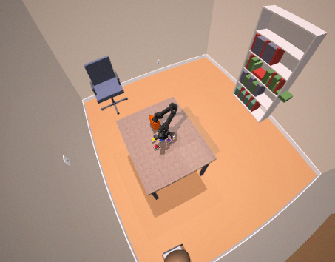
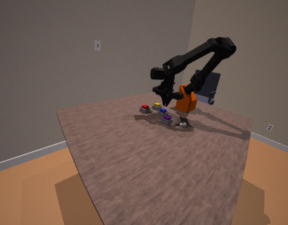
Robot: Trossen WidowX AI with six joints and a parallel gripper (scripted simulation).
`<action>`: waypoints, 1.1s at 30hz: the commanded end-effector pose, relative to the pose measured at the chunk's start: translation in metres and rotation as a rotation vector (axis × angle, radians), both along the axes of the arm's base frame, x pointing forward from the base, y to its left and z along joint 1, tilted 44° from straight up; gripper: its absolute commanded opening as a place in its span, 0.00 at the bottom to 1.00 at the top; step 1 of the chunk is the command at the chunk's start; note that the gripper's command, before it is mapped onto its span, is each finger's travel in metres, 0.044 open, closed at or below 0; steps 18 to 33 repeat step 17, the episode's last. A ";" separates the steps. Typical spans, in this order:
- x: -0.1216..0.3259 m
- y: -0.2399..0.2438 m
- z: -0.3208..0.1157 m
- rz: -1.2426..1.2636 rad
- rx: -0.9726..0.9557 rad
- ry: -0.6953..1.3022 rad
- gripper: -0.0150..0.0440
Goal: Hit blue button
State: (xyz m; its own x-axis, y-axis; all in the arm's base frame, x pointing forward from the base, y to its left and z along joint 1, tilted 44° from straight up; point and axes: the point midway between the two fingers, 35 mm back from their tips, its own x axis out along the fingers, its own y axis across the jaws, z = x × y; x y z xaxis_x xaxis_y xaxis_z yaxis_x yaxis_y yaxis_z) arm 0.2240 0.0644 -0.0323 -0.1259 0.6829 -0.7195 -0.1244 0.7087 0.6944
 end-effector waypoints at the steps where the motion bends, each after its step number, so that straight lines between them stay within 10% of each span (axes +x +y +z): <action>1: 0.019 0.024 0.044 0.008 -0.016 -0.028 0.51; 11: -0.011 0.106 0.188 0.009 0.009 -0.026 0.93; 33: -0.013 0.108 0.191 0.010 0.011 -0.025 0.93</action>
